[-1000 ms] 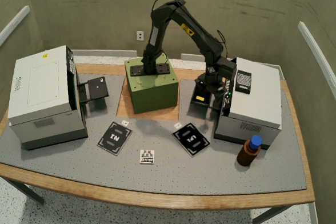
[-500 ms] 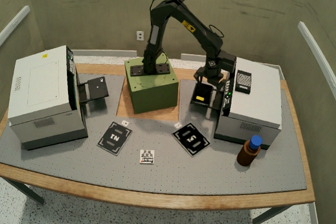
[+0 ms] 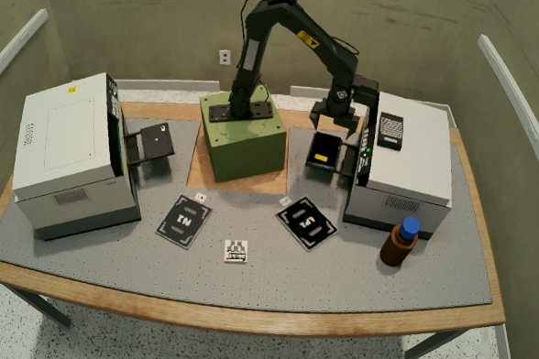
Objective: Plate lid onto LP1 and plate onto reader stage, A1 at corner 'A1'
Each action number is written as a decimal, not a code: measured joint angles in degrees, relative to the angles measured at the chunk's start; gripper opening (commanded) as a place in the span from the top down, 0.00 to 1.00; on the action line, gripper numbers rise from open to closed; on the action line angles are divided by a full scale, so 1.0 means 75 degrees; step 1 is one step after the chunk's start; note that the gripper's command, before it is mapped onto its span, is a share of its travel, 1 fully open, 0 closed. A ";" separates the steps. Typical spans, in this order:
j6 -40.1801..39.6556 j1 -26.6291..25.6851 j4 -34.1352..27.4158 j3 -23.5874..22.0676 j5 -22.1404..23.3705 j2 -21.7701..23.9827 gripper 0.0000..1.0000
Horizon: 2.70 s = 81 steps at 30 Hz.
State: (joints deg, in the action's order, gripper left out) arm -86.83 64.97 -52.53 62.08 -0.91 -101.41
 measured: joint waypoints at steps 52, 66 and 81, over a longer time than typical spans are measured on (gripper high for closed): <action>-0.0221 0.0539 0.1160 -0.0994 -0.0009 -0.0224 0.00; -0.0224 0.0536 0.1629 -0.1218 -0.0009 -0.0510 0.00; -0.0230 0.0527 0.2232 -0.1431 -0.0009 -0.0892 0.00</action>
State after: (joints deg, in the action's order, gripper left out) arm -88.55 68.93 -35.79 51.35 -0.97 -108.09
